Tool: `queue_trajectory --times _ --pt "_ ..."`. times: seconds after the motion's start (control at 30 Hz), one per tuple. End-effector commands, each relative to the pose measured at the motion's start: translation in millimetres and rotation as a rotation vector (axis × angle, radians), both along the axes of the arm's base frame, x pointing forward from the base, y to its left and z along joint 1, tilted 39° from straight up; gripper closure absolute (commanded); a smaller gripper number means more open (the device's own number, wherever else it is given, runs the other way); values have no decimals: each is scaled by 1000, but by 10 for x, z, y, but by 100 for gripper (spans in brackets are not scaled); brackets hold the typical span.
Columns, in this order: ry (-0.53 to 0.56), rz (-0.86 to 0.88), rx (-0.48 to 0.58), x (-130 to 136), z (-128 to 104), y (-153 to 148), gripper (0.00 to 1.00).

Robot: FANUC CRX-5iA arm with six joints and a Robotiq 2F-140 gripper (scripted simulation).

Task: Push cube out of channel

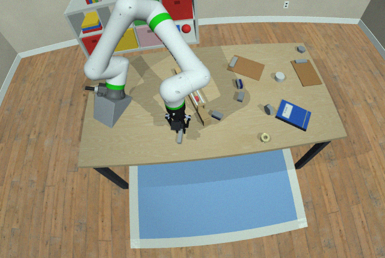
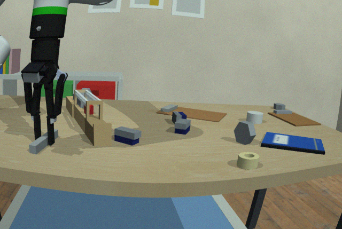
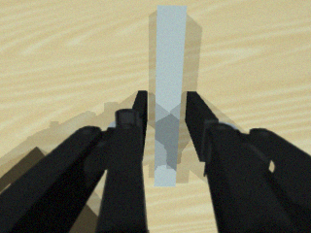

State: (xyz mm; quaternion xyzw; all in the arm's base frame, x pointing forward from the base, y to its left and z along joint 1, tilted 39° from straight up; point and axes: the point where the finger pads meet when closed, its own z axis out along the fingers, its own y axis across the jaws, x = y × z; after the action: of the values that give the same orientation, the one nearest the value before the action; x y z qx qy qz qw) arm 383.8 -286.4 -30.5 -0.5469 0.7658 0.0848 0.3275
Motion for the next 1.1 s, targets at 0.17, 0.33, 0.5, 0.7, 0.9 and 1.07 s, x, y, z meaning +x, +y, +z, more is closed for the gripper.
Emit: queue_trajectory --times 0.17,0.33,0.5,0.7,0.9,1.07 --pt "0 -1 -2 -1 5 -9 70" --pt "0 -1 -2 -1 5 -9 70" --pt "0 -1 -2 -1 5 -9 90" --pt "0 -1 -2 -1 5 -9 90" --pt "0 -1 -2 -1 5 -9 90" --pt "0 -1 -2 -1 5 -9 90"
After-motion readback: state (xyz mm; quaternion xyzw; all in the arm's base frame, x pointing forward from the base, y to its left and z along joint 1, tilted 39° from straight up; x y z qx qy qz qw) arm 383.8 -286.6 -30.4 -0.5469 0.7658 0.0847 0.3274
